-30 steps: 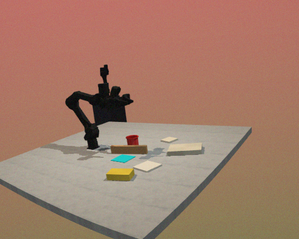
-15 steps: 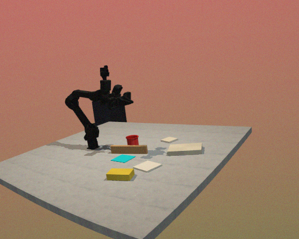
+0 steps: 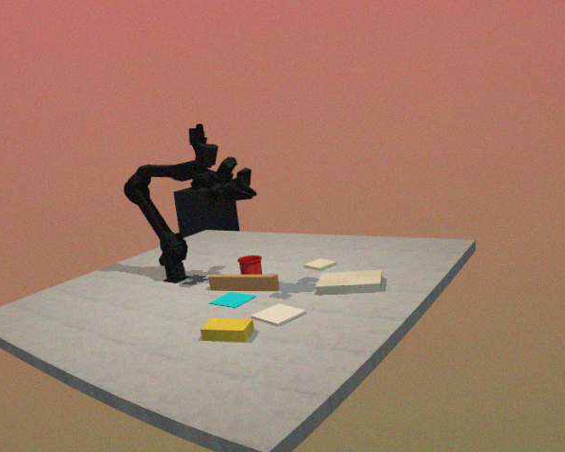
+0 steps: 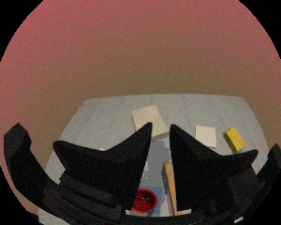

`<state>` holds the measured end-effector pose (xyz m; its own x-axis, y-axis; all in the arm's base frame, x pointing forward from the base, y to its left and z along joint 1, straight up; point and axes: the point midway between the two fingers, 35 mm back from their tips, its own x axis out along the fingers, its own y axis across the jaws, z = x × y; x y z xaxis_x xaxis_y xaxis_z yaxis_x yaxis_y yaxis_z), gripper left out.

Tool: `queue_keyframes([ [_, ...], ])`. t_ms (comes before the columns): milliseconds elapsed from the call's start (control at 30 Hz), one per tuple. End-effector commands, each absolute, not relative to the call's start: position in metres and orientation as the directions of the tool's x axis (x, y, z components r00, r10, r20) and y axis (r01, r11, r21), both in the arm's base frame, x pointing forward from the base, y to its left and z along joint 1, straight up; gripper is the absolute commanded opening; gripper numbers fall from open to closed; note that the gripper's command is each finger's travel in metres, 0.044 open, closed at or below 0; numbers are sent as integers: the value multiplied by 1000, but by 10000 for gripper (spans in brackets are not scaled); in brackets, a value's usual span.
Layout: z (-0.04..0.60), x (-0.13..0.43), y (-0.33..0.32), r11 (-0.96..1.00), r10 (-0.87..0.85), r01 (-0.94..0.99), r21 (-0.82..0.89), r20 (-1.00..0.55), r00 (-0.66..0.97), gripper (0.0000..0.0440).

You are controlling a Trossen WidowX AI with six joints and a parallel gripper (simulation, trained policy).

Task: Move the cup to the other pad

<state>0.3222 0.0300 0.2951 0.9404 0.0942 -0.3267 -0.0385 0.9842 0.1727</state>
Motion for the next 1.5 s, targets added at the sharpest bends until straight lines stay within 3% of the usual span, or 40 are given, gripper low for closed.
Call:
queue_keyframes([
  [0,297,323,34,978,101,-25,209,-359,928,84],
  [833,286,319,62,901,155,159,405,-641,752,107],
  [1467,268,308,75,824,147,397,406,-828,541,120],
])
